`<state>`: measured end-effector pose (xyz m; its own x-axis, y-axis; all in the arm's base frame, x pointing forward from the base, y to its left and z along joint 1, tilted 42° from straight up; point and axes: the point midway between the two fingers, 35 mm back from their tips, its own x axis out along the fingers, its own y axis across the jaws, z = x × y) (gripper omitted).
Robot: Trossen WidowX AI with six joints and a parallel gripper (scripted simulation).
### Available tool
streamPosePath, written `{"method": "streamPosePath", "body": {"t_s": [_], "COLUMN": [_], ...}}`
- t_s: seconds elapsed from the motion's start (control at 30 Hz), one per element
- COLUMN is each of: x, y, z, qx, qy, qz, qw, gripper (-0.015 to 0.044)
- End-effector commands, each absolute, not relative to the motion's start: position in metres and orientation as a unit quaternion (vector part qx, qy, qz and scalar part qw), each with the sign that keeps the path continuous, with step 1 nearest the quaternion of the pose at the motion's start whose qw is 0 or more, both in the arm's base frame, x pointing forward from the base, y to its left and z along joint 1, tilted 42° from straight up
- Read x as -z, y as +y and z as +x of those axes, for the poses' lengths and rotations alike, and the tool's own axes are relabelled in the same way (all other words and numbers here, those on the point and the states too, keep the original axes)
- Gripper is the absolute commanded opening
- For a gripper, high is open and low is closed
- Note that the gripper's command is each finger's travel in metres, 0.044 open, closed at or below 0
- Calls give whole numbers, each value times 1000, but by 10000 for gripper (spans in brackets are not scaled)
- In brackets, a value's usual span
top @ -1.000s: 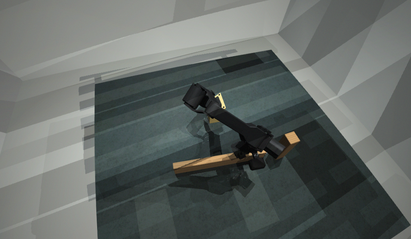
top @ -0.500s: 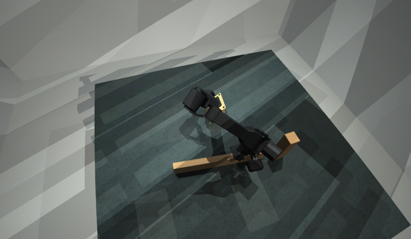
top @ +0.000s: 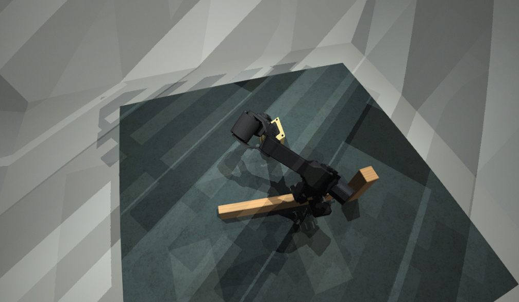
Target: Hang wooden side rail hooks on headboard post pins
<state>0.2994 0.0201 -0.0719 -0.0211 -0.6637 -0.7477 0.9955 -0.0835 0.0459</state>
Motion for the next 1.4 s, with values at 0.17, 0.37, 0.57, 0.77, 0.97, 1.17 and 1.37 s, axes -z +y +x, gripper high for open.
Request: {"method": "streamPosePath", "body": {"t_s": [0.17,0.37,0.57,0.77,0.97,1.17,1.37], "x": [72,72,72,72,72,72,72], "y": [19,19,20,20,20,20,20], "z": [299,299,301,305,309,312,314], "qx": [664,664,662,655,647,644,644], "qy": [262,262,266,284,301,307,307], "qz": [314,314,310,293,276,270,270], "qw": [626,626,628,636,644,646,646], "gripper": [92,0,0,0,0,0,0]}}
